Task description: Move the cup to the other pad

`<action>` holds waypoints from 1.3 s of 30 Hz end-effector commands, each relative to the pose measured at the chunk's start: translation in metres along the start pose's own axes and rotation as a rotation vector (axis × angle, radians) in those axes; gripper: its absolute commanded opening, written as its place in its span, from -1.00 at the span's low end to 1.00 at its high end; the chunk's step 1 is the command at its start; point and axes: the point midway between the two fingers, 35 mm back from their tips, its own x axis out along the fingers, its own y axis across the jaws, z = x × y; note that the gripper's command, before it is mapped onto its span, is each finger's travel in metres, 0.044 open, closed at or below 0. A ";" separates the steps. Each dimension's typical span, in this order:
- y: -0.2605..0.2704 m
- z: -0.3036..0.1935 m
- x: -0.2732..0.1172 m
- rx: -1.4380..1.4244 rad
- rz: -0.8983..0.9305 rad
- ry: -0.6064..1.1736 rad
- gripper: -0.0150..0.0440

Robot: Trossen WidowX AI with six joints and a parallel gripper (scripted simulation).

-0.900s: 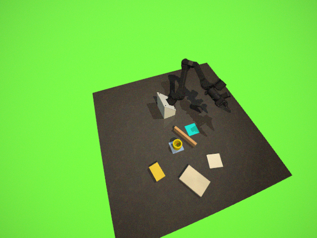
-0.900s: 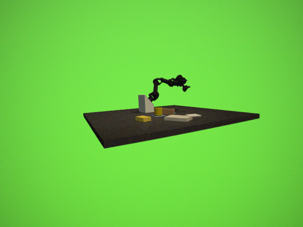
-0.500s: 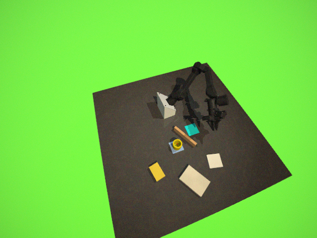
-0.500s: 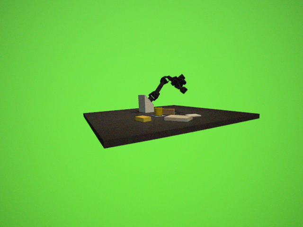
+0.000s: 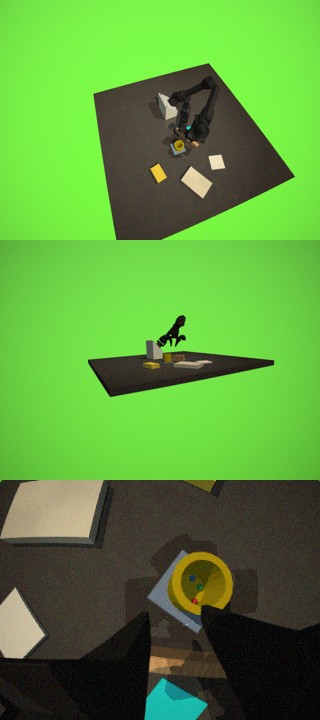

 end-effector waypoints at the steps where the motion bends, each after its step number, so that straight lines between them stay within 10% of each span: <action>1: -0.030 0.005 0.017 0.268 -0.039 0.161 0.07; 8: -0.070 0.006 0.039 0.723 -0.104 0.423 0.07; 39: -0.066 -0.010 0.077 0.723 -0.103 0.423 0.07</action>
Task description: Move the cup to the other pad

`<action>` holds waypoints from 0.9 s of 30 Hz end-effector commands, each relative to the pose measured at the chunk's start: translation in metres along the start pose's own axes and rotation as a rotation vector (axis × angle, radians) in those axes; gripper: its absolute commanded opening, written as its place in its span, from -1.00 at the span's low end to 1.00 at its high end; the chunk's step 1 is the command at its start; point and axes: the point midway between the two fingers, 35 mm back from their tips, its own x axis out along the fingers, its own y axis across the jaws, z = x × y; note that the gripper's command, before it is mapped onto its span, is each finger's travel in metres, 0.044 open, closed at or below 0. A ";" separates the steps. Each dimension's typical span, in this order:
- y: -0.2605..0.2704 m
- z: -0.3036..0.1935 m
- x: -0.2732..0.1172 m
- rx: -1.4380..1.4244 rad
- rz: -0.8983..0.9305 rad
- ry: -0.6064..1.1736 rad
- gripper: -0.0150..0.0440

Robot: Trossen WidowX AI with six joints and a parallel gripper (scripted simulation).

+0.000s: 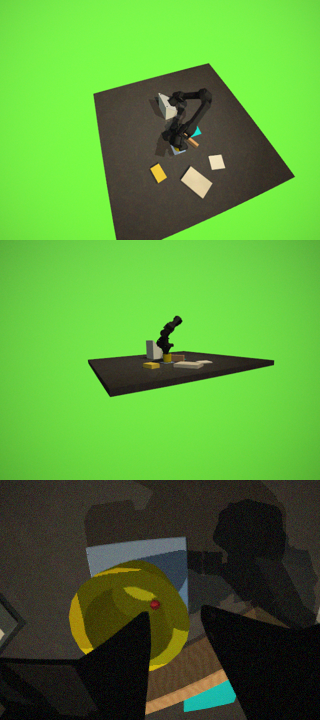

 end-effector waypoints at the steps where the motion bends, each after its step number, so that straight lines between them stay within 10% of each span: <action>1: 0.000 0.000 0.006 0.007 0.001 0.004 0.07; 27: -0.001 -0.002 0.025 0.000 -0.003 0.004 -0.18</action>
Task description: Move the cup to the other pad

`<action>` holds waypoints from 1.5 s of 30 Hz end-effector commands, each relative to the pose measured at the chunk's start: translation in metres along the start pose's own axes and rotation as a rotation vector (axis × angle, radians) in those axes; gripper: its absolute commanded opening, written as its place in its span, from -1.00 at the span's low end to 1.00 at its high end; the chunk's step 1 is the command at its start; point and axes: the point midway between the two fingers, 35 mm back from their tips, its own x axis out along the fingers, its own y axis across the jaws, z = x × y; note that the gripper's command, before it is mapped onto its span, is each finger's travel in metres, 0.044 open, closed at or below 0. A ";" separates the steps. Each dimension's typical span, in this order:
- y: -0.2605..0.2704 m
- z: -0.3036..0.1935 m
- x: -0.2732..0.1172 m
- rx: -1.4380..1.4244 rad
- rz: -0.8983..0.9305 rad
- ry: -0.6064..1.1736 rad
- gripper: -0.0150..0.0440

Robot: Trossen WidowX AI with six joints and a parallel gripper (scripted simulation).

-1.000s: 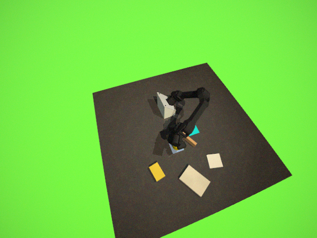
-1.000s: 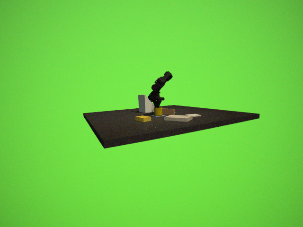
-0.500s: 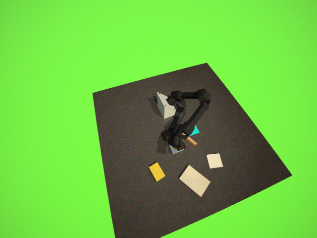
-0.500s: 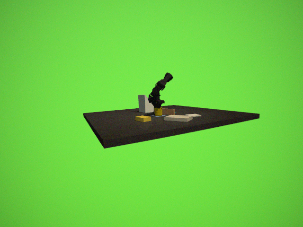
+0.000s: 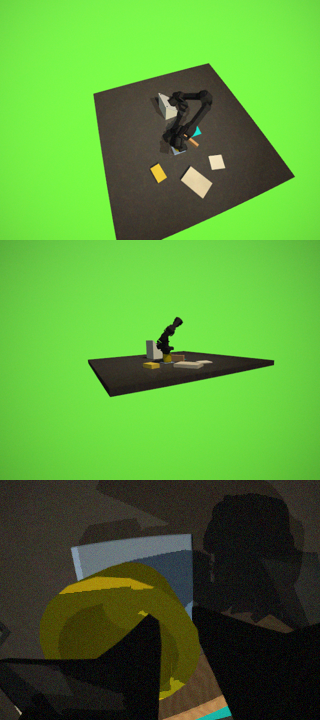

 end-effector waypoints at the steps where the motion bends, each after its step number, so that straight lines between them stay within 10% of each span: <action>1: 0.000 0.000 0.000 -0.001 0.001 0.000 -0.20; 12: 0.000 0.000 0.000 -0.001 0.001 0.000 -0.49; 45: -0.002 0.005 -0.075 0.015 0.001 0.004 -0.49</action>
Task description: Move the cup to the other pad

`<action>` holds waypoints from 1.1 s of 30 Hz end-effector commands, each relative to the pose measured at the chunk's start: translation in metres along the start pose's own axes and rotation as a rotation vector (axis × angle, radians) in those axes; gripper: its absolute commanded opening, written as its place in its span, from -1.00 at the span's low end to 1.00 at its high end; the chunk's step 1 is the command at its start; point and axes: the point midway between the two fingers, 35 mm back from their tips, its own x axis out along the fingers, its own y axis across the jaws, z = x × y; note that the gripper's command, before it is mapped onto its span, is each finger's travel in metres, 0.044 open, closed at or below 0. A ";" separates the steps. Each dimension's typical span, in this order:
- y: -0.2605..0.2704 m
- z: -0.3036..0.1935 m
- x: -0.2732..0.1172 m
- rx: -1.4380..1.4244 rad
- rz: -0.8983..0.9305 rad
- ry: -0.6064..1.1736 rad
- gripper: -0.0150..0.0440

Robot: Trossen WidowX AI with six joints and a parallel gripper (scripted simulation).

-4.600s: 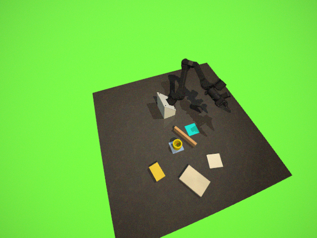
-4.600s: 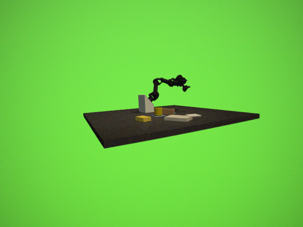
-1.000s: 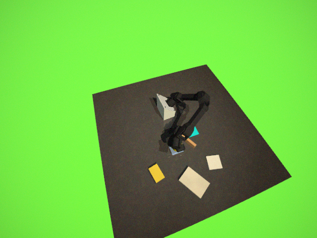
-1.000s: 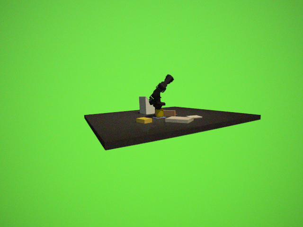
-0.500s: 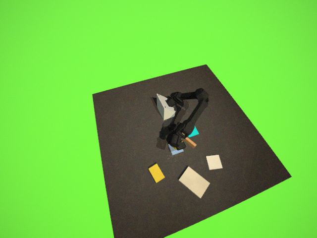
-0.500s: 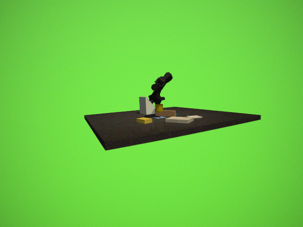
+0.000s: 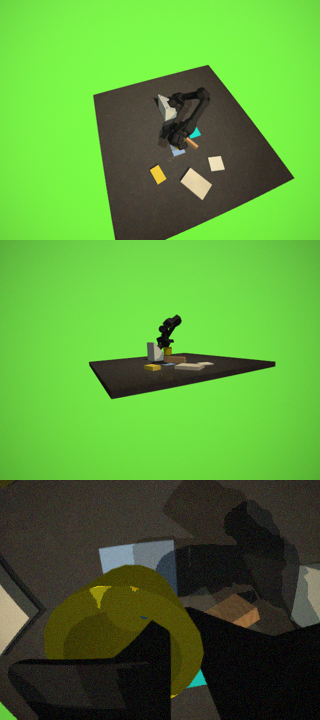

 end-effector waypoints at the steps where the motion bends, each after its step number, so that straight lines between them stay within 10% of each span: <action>1: 0.000 0.000 0.000 0.003 0.001 0.000 -0.49; 33: -0.019 -0.035 0.001 -0.003 0.001 -0.002 -0.49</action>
